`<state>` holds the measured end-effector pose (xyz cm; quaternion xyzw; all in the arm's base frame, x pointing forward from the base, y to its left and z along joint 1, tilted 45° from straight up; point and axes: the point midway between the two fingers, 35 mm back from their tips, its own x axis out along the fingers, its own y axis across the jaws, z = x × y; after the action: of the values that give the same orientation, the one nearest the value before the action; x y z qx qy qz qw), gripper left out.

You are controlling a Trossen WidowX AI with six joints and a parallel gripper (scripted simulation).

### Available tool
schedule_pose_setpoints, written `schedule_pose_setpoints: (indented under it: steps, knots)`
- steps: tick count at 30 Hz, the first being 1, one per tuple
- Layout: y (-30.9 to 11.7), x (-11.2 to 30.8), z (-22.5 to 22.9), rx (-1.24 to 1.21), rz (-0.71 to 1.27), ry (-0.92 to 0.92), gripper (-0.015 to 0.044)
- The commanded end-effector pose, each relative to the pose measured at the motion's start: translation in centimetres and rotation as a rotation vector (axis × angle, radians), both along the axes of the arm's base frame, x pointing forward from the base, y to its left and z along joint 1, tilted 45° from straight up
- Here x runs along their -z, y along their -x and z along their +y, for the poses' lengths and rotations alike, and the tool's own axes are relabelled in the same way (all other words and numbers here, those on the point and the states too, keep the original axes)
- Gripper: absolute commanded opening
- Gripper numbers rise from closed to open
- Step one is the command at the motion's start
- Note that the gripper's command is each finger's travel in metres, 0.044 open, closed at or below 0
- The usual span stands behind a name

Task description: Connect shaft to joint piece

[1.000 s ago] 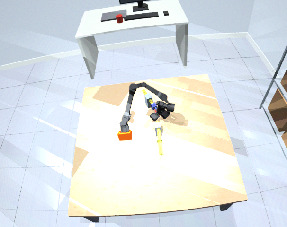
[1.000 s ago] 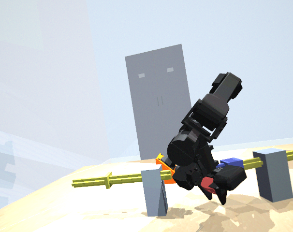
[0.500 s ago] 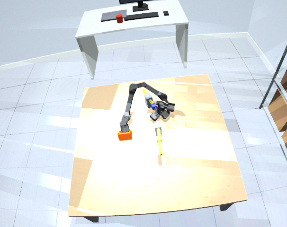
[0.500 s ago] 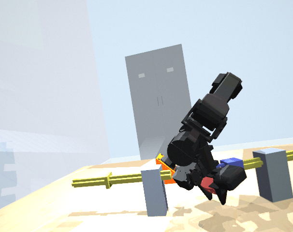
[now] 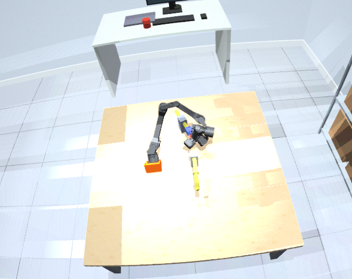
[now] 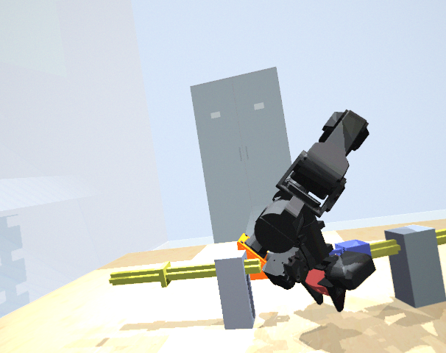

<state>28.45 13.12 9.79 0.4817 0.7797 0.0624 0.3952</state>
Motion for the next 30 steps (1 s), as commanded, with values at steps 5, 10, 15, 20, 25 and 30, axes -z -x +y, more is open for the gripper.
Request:
schedule_pose_setpoints:
  steps: [5, 10, 15, 20, 25, 30]
  knots:
    - [0.0, 0.0, 0.0, 0.0, 0.0, 0.0, 0.0147]
    - [0.0, 0.0, 0.0, 0.0, 0.0, 0.0, 0.0121]
    - [0.0, 0.0, 0.0, 0.0, 0.0, 0.0, 0.0]
    - [0.0, 0.0, -0.02, 0.003, 0.0, 0.003, 0.0]
    - [-0.05, 0.05, -0.3, 0.055, 0.003, 0.043, 0.0]
    - [-0.11, 0.07, -0.74, 0.131, 0.006, 0.106, 0.0]
